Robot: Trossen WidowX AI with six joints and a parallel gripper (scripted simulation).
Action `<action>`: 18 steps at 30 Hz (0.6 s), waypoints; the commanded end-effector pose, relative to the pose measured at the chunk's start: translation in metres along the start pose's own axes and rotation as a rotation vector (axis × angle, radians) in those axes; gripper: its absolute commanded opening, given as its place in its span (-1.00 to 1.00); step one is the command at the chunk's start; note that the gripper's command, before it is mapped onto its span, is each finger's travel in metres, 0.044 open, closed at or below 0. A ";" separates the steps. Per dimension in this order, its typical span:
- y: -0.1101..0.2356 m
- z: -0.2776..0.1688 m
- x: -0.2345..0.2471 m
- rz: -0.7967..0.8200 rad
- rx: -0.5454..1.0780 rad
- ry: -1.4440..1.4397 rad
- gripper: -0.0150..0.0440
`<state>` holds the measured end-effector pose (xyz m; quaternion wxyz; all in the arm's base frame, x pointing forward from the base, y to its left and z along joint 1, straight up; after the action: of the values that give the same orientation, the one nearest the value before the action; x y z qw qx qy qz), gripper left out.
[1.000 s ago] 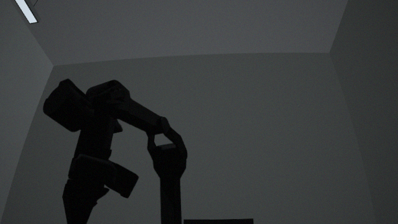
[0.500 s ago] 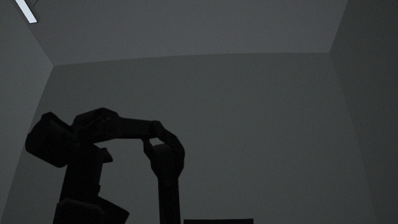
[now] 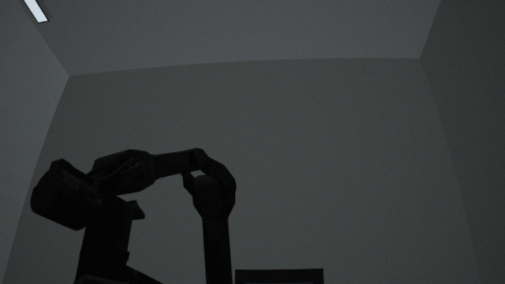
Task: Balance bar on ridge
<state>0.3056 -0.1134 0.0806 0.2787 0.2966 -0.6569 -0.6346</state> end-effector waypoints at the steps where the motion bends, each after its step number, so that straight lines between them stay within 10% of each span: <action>1: -0.009 0.002 0.000 -0.001 -0.010 0.004 0.58; 18: -0.021 0.003 0.000 -0.001 -0.010 0.004 0.58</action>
<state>0.3048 -0.1131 0.0610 0.2803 0.2952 -0.6554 -0.6362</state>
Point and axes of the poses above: the point midway between the two fingers, 35 mm back from their tips, its own y axis back along the fingers, its own x axis across the jaws, z = x × y, the point moved 1 cm from there along y, back along the fingers, and after that the axes turned 14 degrees about y, right-handed, at the moved point
